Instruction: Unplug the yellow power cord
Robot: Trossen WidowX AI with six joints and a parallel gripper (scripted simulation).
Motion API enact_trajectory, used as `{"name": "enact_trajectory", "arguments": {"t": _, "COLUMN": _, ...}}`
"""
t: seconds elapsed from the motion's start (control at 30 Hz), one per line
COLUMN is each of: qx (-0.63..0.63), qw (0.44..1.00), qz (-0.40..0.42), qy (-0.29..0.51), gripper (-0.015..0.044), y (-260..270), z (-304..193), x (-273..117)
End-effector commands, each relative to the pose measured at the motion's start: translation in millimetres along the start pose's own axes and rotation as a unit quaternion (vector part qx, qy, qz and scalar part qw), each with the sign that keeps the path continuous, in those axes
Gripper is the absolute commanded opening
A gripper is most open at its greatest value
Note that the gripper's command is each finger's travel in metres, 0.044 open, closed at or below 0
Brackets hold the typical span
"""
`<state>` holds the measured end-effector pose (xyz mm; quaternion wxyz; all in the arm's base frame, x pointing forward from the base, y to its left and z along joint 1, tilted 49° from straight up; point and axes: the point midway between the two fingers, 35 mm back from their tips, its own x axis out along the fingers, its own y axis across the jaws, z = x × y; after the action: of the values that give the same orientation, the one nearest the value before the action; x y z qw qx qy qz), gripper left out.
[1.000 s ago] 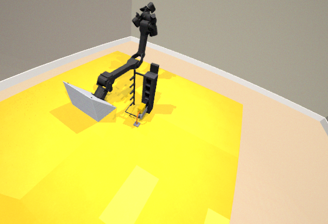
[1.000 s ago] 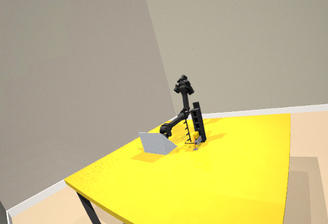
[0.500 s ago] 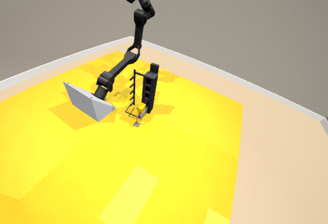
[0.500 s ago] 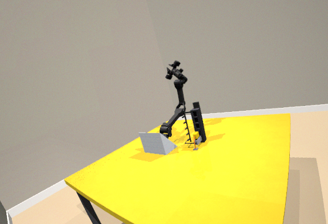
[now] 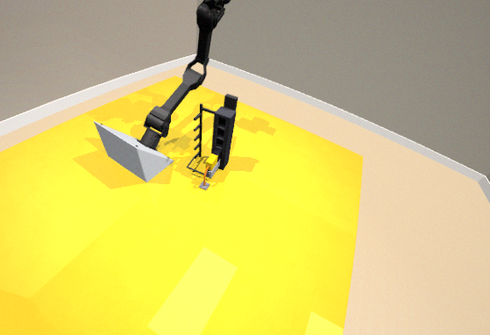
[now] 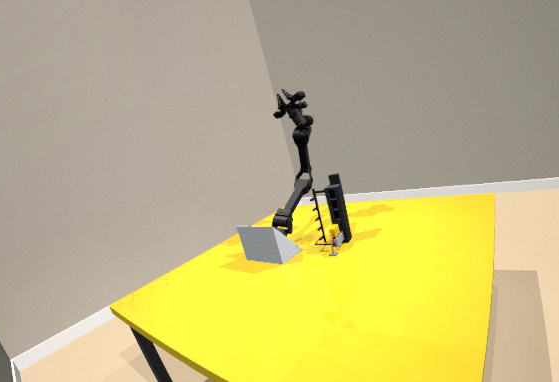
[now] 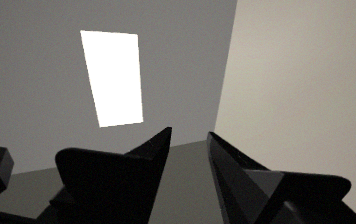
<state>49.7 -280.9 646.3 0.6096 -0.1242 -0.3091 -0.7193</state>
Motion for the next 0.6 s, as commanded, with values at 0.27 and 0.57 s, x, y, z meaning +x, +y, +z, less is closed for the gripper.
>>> {"name": "enact_trajectory", "arguments": {"t": 0.27, "qx": -0.013, "qw": 0.952, "qz": 0.19, "qy": 0.238, "gripper": 0.016, "y": 105.3, "z": -167.8, "x": -38.1}}
{"name": "enact_trajectory", "arguments": {"t": 0.57, "qx": -0.013, "qw": 0.886, "qz": 0.282, "qy": 0.368, "gripper": 0.016, "y": 152.8, "z": -248.1, "x": -101.5}}
